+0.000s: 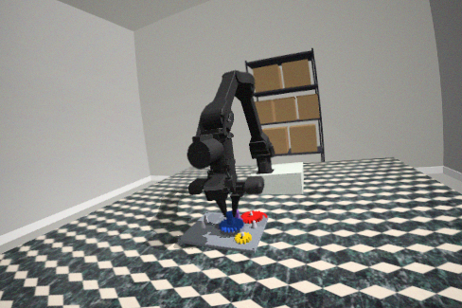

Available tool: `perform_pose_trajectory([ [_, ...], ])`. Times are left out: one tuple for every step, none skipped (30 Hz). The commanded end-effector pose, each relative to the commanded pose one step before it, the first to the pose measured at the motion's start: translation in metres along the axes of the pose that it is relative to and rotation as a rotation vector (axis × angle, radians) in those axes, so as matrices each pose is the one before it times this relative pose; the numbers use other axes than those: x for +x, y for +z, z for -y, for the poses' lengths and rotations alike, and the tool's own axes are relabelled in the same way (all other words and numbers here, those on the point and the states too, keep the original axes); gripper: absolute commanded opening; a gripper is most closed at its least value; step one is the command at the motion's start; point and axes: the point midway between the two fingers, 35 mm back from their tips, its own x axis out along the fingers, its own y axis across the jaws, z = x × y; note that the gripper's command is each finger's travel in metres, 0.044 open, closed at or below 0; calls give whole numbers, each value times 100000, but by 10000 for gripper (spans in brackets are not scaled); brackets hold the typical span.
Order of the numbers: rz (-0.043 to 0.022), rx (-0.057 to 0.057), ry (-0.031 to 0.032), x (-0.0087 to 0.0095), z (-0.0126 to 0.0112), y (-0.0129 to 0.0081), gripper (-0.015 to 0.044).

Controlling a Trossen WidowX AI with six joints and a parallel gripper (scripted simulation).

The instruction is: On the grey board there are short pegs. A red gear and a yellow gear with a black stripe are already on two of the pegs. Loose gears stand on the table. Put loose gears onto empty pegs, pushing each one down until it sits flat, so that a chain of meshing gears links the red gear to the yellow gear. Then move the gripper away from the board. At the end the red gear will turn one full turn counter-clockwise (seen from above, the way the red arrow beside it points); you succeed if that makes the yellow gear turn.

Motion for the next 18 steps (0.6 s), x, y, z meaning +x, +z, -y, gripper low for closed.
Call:
perform_pose_trajectory([
  [267,-6628,-72,-265,-104,89,0],
  [-2,-1989,1,-9,-17,-30,0],
  [-2,-1901,1,-5,-8,-32,0],
  [-2,-1803,0,-3,1,-32,0],
  [-2,-1687,-1,-2,9,-30,0],
  [-2,-1524,-1,54,17,-26,0],
  [-2,-1417,-2,91,24,-22,0],
  [-2,-1333,-2,121,30,-16,0],
  [-1,-1139,-3,138,34,-7,0],
  [-1,-879,-3,145,34,3,0],
  [0,-614,-2,147,32,12,0],
  [1,-356,-2,148,27,20,0],
  [1,-103,-2,146,20,26,0],
  [1,132,-1,138,12,29,0],
  [1,334,0,132,4,29,0],
  [1,420,0,105,-3,23,0],
  [1,533,0,101,-8,21,0],
  [1,700,1,109,-13,19,0],
])
